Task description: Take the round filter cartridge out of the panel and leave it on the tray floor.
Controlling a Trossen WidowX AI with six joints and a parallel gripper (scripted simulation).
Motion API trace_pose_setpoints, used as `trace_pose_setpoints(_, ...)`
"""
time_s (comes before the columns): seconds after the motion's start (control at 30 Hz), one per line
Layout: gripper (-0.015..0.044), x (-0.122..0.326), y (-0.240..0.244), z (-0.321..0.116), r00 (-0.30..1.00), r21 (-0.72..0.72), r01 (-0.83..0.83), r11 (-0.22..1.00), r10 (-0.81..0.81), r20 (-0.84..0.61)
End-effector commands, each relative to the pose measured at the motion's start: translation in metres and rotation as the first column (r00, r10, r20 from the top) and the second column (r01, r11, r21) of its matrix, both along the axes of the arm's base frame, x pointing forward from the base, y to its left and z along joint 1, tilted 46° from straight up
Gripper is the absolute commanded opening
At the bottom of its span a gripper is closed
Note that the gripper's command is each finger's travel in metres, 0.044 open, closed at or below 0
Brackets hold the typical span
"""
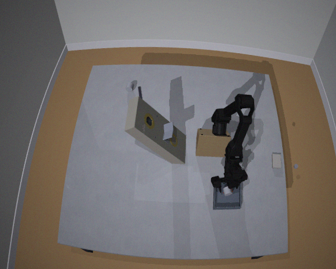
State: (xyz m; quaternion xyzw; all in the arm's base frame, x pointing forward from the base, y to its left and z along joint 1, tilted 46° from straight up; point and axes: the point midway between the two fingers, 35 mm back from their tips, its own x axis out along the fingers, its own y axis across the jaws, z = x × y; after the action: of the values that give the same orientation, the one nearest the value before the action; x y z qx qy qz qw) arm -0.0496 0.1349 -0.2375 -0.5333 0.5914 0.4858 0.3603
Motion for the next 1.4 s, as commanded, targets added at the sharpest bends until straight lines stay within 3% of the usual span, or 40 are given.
trace_pose_setpoints(0.0, 0.0440, 0.0046, 0.0354, 0.0265, 1.000, 0.034, 0.003, 0.999, -0.003, 0.000)
trace_pose_setpoints(1.37, 0.0440, 0.0030, 0.0344, 0.0233, 1.000, 0.040, 0.006, 0.999, -0.006, -0.005)
